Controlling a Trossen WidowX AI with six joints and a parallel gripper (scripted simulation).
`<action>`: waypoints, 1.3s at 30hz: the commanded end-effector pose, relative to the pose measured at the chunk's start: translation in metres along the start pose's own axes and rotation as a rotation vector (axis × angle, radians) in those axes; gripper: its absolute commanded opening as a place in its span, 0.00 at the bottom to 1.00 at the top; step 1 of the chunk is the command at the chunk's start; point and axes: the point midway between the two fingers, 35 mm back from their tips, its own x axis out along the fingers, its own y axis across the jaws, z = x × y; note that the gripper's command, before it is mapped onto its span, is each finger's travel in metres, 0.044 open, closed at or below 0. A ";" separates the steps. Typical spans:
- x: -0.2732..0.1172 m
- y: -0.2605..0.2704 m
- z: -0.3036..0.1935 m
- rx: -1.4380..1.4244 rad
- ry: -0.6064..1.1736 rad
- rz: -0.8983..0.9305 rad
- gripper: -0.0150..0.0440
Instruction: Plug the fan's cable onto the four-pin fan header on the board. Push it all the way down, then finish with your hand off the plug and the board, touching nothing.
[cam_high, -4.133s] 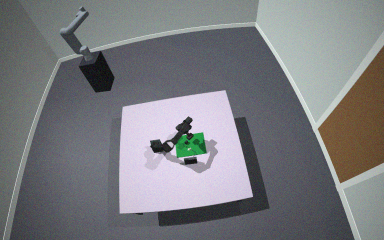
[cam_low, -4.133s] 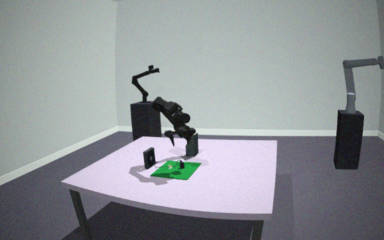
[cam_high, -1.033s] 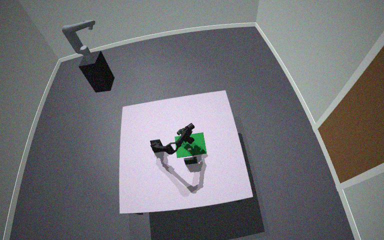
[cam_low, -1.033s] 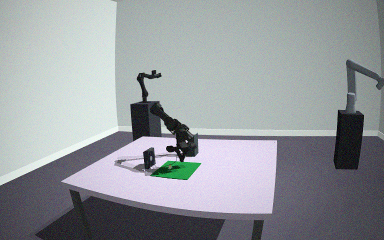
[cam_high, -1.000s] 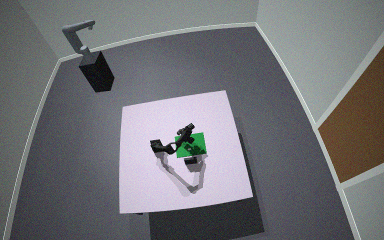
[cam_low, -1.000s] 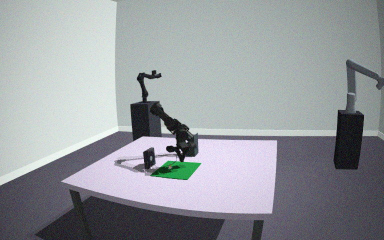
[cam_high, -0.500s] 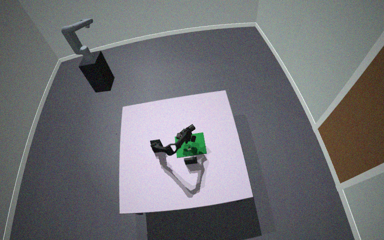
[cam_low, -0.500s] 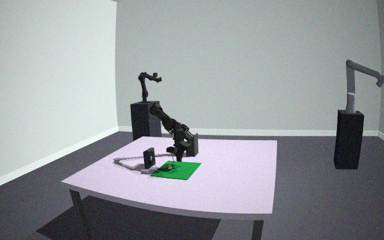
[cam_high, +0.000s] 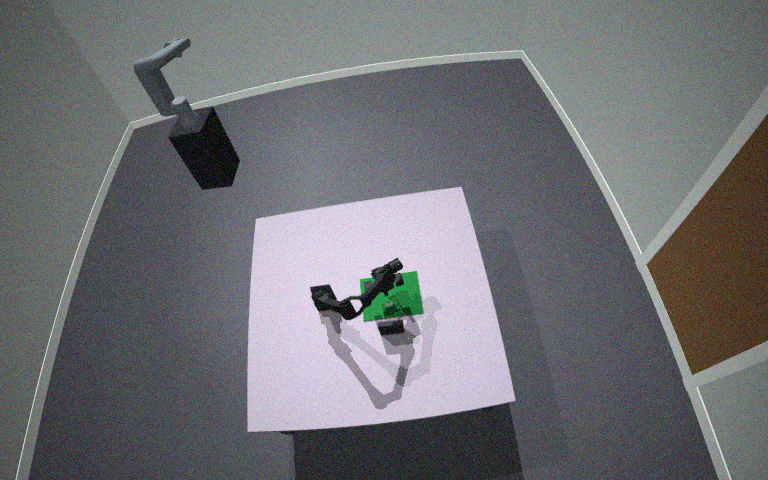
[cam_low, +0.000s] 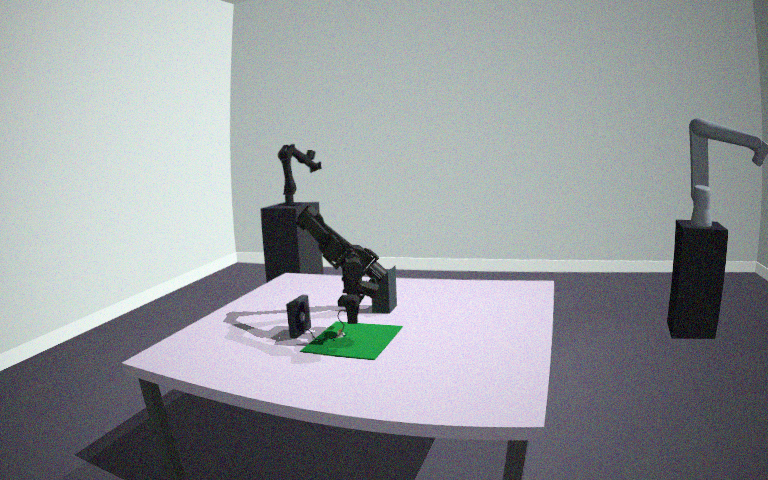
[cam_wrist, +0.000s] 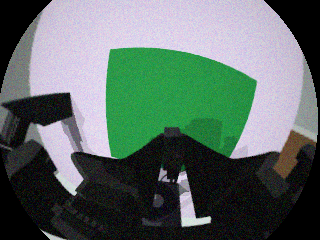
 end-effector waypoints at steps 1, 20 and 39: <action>-0.002 -0.001 -0.008 -0.152 0.002 -0.006 0.25; -0.002 -0.001 -0.029 -0.811 0.006 -0.004 0.25; -0.001 0.001 -0.050 -1.469 0.009 0.001 0.25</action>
